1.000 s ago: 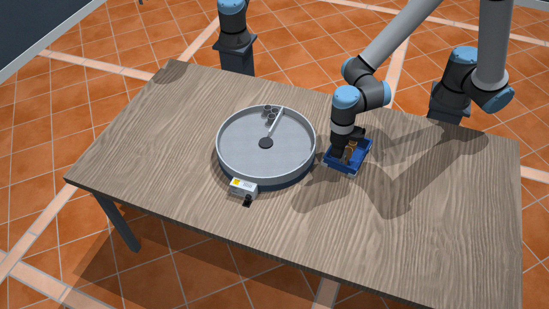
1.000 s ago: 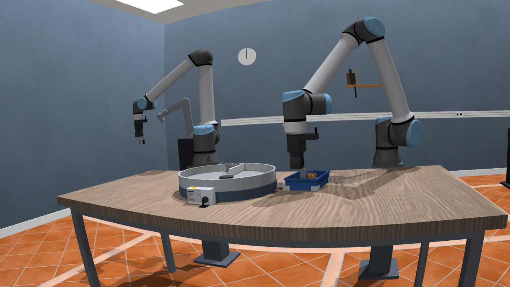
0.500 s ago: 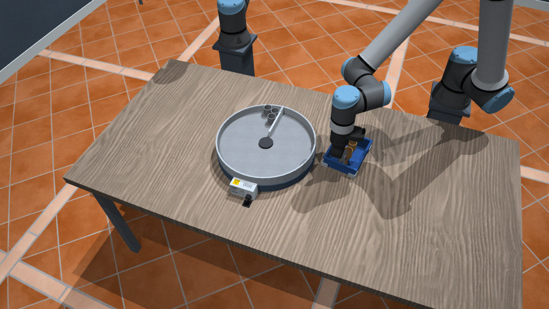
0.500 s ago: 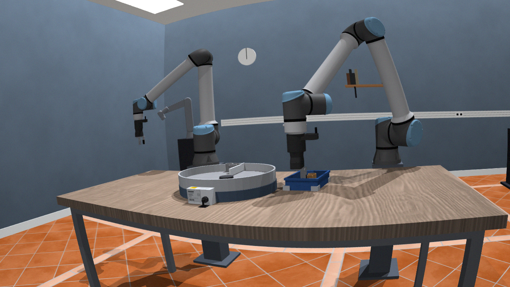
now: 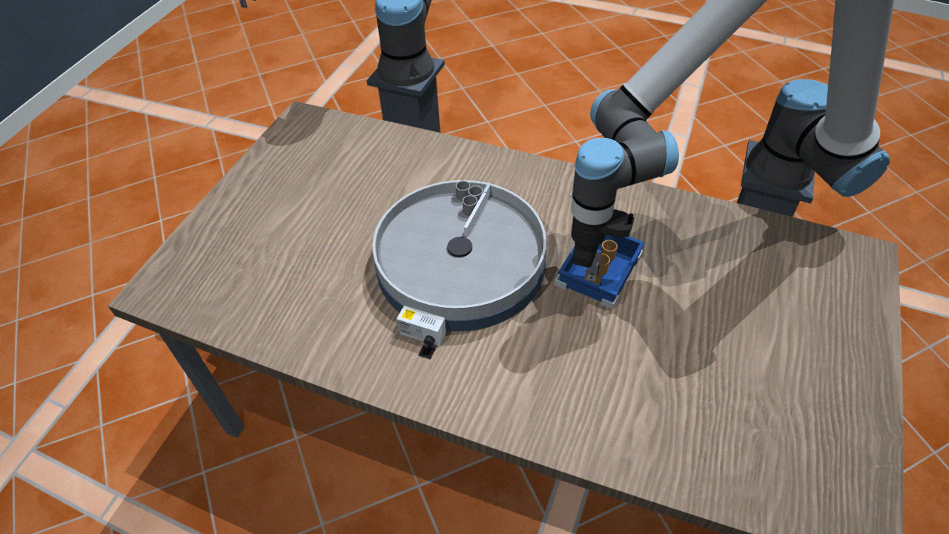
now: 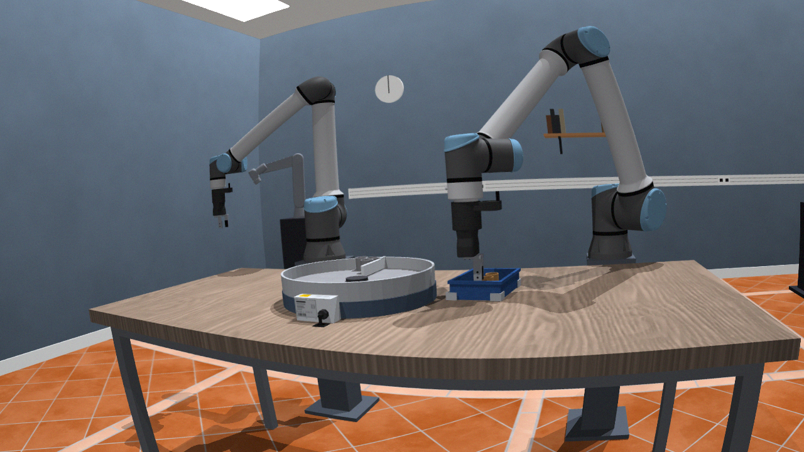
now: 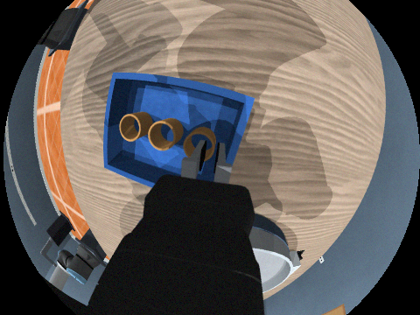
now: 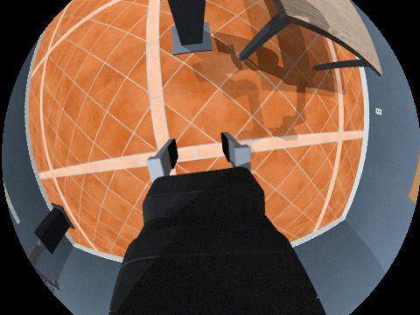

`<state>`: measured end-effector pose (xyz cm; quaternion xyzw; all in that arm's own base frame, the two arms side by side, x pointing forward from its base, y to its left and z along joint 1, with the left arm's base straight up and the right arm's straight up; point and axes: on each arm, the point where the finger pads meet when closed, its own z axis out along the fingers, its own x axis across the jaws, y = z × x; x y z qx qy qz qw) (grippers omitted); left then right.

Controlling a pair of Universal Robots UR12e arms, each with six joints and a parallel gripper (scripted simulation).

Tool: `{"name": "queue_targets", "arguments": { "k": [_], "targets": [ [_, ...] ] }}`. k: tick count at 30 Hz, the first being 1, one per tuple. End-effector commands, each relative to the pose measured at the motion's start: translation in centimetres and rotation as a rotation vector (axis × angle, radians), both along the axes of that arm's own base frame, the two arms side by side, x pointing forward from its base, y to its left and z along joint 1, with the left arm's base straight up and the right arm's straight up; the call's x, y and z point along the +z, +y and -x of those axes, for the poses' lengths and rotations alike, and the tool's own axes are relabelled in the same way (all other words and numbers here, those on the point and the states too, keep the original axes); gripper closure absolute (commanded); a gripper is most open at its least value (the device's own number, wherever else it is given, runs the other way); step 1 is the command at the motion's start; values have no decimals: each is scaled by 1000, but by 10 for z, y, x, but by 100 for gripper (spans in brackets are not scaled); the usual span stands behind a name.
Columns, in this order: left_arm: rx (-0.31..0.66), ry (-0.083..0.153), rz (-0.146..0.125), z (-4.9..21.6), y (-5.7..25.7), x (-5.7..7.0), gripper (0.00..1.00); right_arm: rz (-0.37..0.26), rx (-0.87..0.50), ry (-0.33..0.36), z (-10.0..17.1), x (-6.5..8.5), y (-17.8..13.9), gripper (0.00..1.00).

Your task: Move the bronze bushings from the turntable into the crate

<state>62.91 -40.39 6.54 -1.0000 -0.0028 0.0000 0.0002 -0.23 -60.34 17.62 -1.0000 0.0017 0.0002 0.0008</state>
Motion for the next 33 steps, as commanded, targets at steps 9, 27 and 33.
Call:
{"name": "queue_targets", "arguments": {
  "k": [9, 27, 33],
  "targets": [
    [0, -1, 1, -1, -1, 59, 62, 2, 0, 0, 0, 1, -1, 0],
    [0, -1, 1, -1, -1, 71, 62, 2, 0, 0, 0, 1, -1, 0],
    [0, -1, 1, -1, -1, 71, 62, 2, 0, 0, 0, 1, -1, 0]
  ]
}}
